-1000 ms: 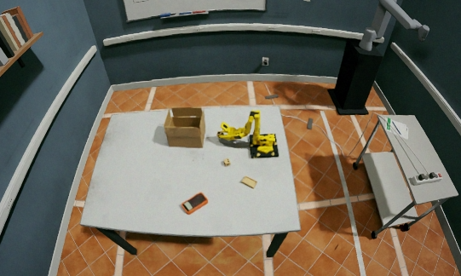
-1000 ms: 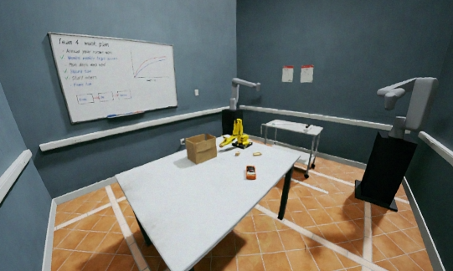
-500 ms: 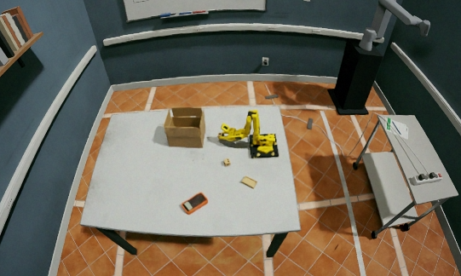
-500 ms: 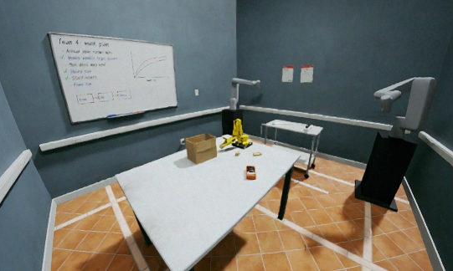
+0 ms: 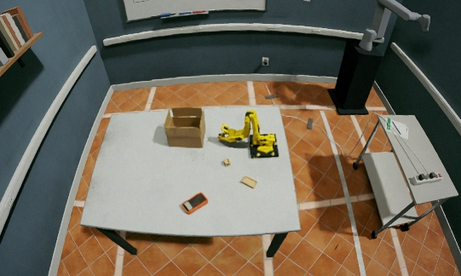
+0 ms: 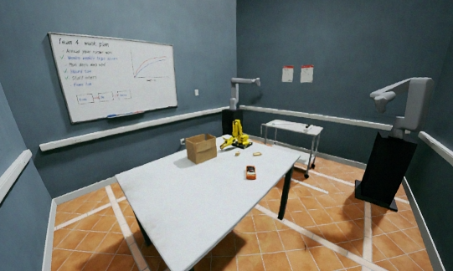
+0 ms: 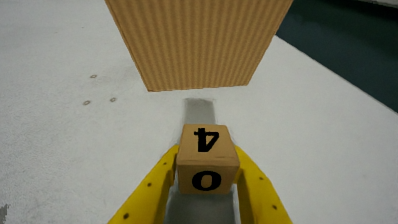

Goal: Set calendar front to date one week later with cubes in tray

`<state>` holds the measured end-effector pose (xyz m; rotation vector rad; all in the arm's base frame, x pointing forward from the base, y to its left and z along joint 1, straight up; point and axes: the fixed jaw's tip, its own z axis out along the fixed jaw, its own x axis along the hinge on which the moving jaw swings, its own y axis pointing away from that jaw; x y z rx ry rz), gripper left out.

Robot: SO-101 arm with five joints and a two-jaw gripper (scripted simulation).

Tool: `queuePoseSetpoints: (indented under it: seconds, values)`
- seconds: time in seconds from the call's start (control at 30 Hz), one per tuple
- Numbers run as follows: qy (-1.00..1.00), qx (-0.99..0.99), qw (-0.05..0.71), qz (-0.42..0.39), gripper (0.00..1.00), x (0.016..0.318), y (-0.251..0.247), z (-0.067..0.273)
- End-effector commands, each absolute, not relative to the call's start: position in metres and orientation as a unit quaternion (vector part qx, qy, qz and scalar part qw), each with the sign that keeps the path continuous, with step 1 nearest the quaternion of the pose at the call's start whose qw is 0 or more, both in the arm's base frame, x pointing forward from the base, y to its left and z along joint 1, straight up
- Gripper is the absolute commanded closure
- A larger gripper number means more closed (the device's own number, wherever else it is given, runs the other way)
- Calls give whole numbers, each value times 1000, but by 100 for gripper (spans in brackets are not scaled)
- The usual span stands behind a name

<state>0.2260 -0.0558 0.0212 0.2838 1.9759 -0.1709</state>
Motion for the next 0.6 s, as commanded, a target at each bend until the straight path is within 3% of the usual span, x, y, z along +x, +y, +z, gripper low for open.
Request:
queuePoseSetpoints:
  seconds: [0.0, 0.57]
  values:
    - [824, 119, 548, -78, 100, 228, -59, 23]
    - [824, 119, 548, -78, 100, 228, -59, 17]
